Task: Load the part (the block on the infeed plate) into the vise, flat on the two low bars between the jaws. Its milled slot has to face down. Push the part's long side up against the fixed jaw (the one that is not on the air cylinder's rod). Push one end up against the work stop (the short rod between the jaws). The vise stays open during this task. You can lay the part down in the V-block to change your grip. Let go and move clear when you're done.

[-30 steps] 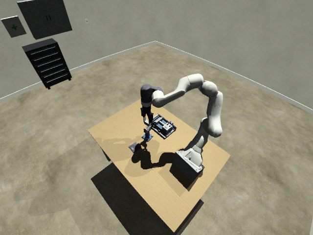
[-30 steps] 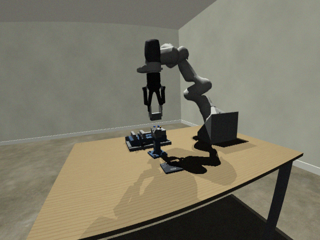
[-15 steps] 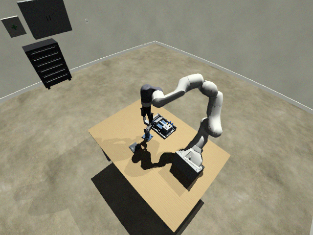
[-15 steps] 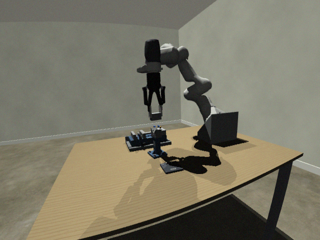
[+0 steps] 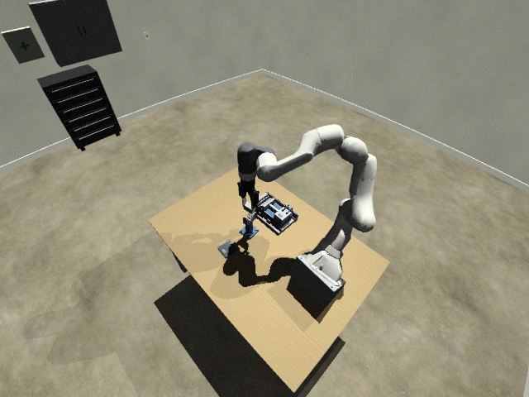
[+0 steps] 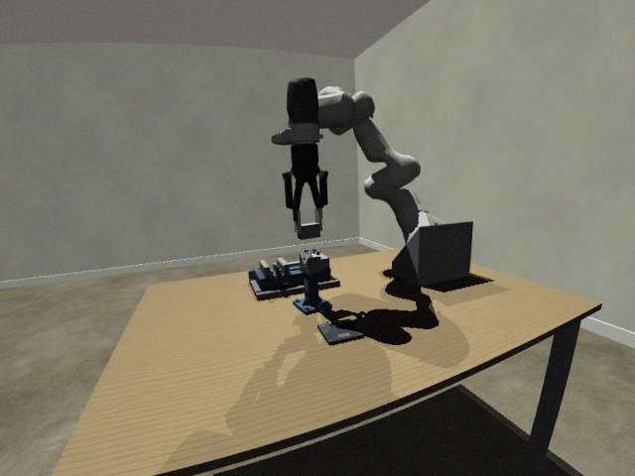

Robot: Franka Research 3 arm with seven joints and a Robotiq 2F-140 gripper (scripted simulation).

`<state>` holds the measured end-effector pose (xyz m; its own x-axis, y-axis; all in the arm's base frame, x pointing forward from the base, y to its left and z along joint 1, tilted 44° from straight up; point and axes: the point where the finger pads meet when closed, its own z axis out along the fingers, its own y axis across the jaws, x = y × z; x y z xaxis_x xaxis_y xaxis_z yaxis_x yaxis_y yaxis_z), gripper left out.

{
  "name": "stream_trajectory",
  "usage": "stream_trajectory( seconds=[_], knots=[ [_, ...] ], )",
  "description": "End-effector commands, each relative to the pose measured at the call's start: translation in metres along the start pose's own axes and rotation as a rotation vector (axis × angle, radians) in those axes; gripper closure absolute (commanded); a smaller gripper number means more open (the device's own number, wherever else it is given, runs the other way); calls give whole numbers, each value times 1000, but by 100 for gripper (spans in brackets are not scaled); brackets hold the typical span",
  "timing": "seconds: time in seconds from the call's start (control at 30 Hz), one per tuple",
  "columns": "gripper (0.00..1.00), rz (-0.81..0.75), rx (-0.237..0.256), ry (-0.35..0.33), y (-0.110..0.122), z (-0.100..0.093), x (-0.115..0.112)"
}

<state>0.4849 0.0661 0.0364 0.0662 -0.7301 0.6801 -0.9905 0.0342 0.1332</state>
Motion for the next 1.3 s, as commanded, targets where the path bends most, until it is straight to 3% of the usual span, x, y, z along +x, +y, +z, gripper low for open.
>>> stream_trajectory(
  seconds=[0.0,0.77,1.27],
  knots=[
    [100,-3,6,-3,-2,-1,1],
    [100,-3,5,-40,-2,-1,2],
    [100,-3,5,-142,-2,-1,5]
  ],
)
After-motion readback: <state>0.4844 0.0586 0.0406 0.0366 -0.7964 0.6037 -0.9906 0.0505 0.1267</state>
